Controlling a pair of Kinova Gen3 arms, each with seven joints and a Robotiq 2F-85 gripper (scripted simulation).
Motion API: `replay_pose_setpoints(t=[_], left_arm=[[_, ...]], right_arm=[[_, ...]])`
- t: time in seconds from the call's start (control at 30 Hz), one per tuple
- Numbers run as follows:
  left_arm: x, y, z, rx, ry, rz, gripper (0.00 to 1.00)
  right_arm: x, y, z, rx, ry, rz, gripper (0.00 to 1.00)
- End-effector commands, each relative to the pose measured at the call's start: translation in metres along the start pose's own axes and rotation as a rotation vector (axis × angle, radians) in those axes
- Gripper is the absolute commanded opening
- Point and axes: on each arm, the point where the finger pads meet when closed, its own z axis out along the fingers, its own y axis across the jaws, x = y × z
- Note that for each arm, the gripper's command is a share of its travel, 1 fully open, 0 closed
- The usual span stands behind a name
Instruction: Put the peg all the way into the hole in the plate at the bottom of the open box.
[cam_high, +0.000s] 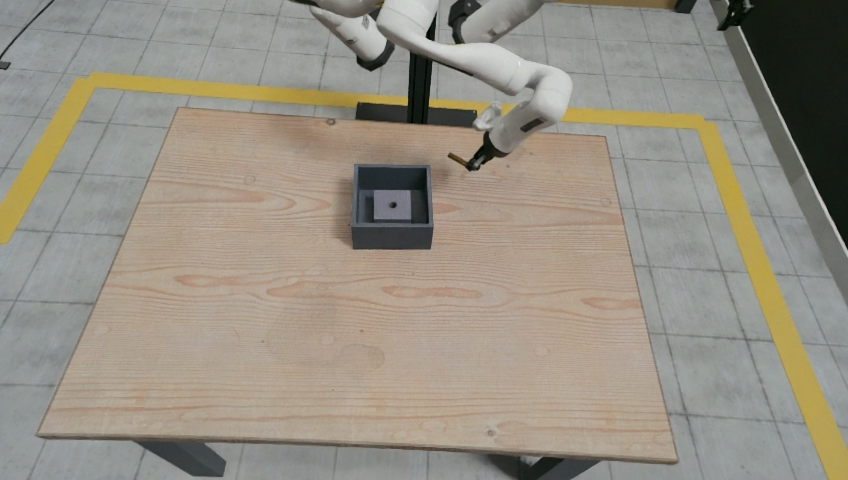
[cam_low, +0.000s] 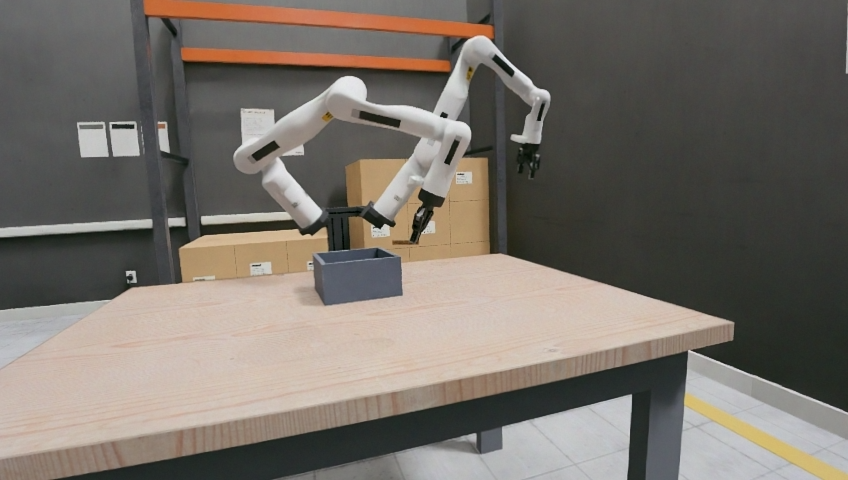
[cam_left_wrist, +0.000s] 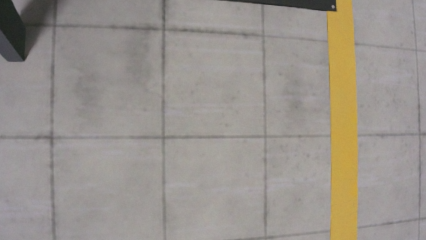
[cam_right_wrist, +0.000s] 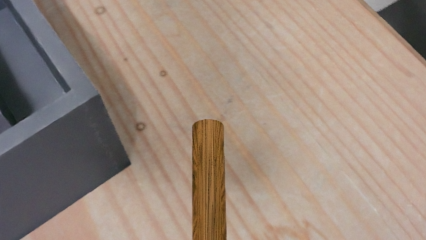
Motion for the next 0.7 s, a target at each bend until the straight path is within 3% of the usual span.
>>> replay_pose_setpoints(t=[0.0, 0.67], left_arm=[[-0.0003, 0.0003, -0.0007, 0.000, -0.002, -0.001, 1.000], [-0.0003, 0.0003, -0.0007, 0.000, -0.002, -0.001, 1.000]], right_arm=[[0.0000, 0.0000, -0.0010, -0.043, -0.004, 0.094, 0.099], [0.0000, 0.0000, -0.0010, -0.213, -0.004, 0.456, 0.099]])
